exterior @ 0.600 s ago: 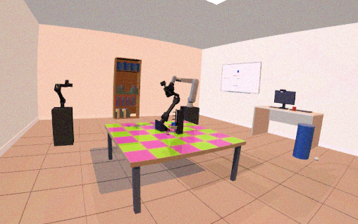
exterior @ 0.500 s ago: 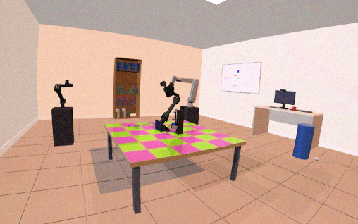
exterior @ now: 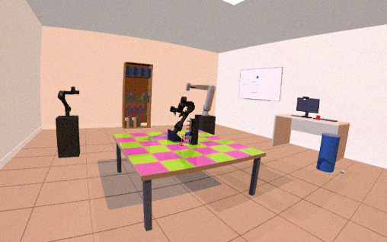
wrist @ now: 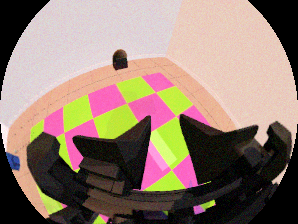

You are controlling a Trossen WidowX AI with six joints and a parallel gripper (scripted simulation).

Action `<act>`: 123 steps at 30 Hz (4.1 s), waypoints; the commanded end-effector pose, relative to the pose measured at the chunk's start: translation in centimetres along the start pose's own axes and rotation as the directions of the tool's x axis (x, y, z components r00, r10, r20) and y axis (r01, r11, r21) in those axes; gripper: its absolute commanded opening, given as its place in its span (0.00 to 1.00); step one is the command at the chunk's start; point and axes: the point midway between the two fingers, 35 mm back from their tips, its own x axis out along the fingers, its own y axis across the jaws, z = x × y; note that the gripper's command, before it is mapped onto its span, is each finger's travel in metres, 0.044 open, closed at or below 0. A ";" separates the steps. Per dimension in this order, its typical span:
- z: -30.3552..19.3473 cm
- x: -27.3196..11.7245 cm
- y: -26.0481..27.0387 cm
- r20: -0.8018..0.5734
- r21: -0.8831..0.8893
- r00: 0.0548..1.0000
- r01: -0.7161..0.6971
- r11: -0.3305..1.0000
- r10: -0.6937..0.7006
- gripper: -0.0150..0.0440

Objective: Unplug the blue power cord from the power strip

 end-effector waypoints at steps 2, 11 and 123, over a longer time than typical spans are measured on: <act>-8.4 1.5 3.7 -0.366 0.378 0.924 0.041 0.925 0.109 0.53; -17.8 -1.1 8.3 -0.744 0.600 0.628 0.477 0.642 0.229 0.53; -20.0 -1.6 9.1 -0.813 0.568 0.524 0.622 0.539 0.253 0.25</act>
